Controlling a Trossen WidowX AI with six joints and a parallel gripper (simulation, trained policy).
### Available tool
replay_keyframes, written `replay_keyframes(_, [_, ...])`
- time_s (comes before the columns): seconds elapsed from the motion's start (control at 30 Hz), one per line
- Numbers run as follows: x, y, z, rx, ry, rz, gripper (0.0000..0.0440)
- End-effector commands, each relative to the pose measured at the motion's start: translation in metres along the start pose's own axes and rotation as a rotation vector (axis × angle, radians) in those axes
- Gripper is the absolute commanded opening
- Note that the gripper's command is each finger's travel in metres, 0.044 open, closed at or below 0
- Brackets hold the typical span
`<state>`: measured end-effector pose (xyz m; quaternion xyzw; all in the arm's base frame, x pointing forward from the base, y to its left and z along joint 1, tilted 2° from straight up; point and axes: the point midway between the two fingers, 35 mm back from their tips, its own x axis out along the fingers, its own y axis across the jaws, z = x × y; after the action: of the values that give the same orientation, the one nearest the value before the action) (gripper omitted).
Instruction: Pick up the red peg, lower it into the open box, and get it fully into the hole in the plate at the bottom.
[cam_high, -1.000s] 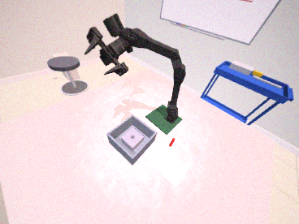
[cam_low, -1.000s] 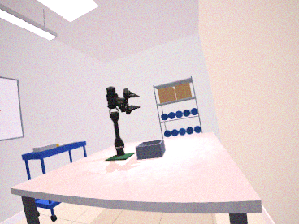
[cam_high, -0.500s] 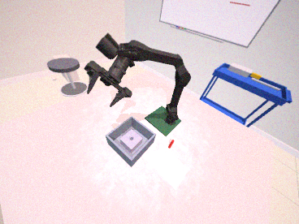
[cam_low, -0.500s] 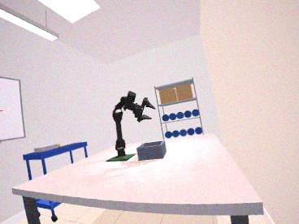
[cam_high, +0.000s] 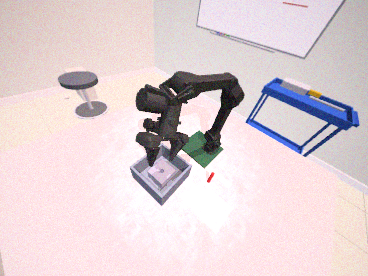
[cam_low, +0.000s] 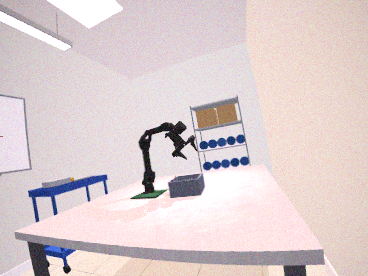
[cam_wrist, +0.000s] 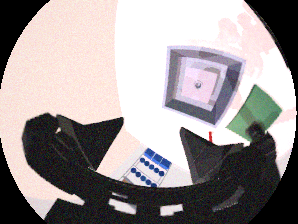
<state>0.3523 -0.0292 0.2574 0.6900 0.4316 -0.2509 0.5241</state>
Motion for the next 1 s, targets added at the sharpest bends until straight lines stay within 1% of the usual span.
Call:
replay_keyframes(0.0, [0.012,-0.031,-0.026,-0.089,-0.034,-0.13,0.044])
replay_keyframes(0.27, [0.026,-0.09,-0.064,-0.238,-0.085,-0.358,0.044])
replay_keyframes(0.53, [0.033,-0.144,-0.088,-0.366,-0.139,-0.538,0.044])
replay_keyframes(0.77, [0.044,-0.183,-0.101,-0.465,-0.178,-0.64,0.044])
replay_keyframes(0.97, [0.061,-0.21,-0.108,-0.543,-0.202,-0.676,0.044])
